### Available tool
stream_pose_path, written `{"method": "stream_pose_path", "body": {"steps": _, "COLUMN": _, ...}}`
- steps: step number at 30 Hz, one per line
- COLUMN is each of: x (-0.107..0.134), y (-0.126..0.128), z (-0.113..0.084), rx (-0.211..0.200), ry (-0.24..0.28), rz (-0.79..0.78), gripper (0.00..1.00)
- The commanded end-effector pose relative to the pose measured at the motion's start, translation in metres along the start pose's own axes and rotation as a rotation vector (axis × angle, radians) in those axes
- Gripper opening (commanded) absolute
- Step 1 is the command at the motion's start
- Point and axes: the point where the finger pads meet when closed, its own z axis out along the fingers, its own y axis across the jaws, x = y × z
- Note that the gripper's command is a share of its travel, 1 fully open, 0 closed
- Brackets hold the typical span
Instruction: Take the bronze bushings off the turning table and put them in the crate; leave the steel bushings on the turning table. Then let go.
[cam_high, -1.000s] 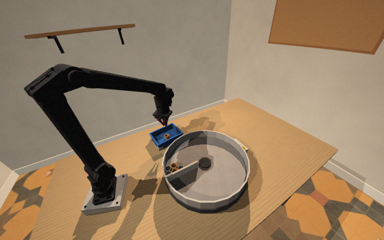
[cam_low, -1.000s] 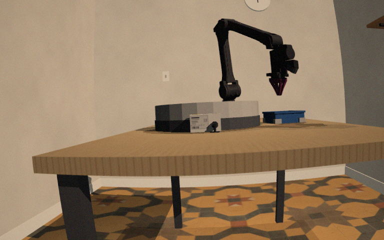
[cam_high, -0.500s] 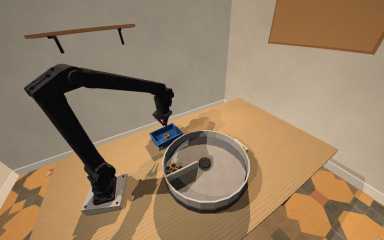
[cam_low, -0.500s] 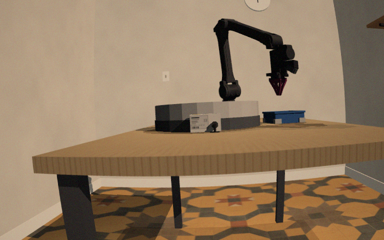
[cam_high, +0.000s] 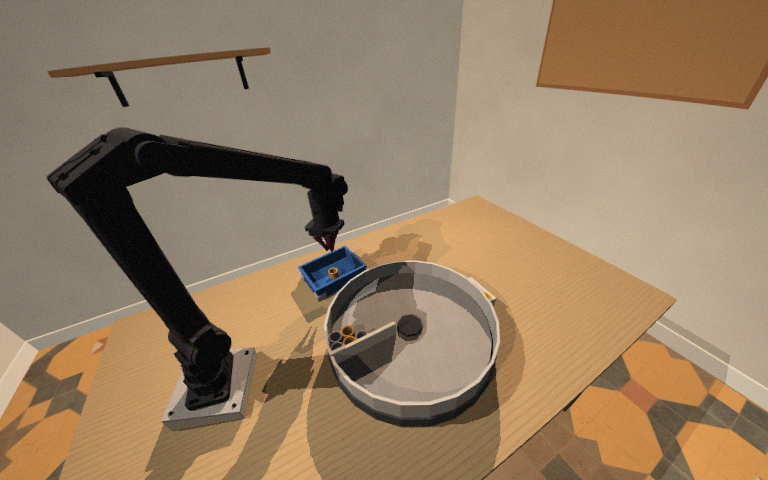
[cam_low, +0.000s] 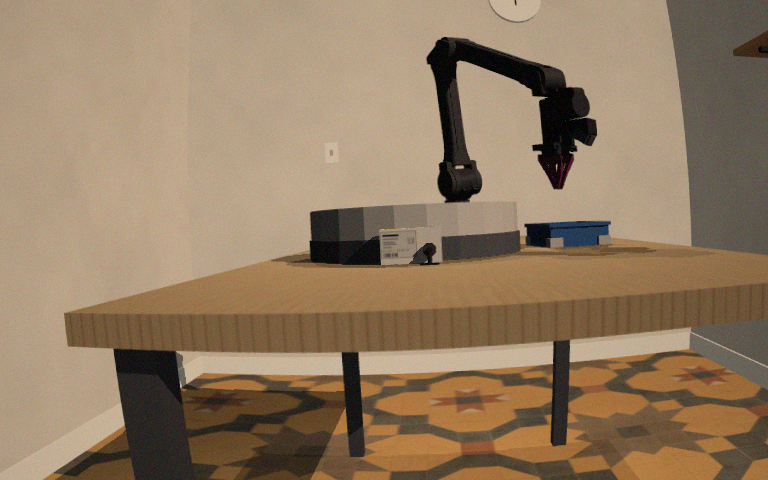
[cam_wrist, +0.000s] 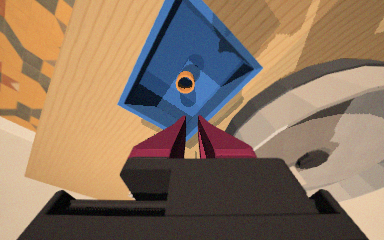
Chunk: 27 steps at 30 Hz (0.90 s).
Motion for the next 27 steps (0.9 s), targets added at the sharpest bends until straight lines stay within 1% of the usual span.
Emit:
{"method": "stream_pose_path", "body": {"steps": 1, "x": -0.027, "y": -0.003, "z": -0.027, "rx": 0.017, "ry": -0.074, "rz": 0.007, "gripper": 0.14}}
{"method": "stream_pose_path", "body": {"steps": 23, "x": -0.027, "y": -0.003, "z": -0.027, "rx": 0.017, "ry": -0.074, "rz": 0.007, "gripper": 0.14}}
{"method": "stream_pose_path", "body": {"steps": 25, "x": -0.027, "y": -0.004, "z": -0.028, "rx": 0.018, "ry": -0.077, "rz": 0.010, "gripper": 0.12}}
{"method": "stream_pose_path", "body": {"steps": 26, "x": -0.024, "y": -0.006, "z": -0.029, "rx": 0.019, "ry": -0.078, "rz": 0.015, "gripper": 0.12}}
{"method": "stream_pose_path", "body": {"steps": 27, "x": -0.014, "y": -0.007, "z": -0.026, "rx": 0.018, "ry": -0.071, "rz": 0.023, "gripper": 0.12}}
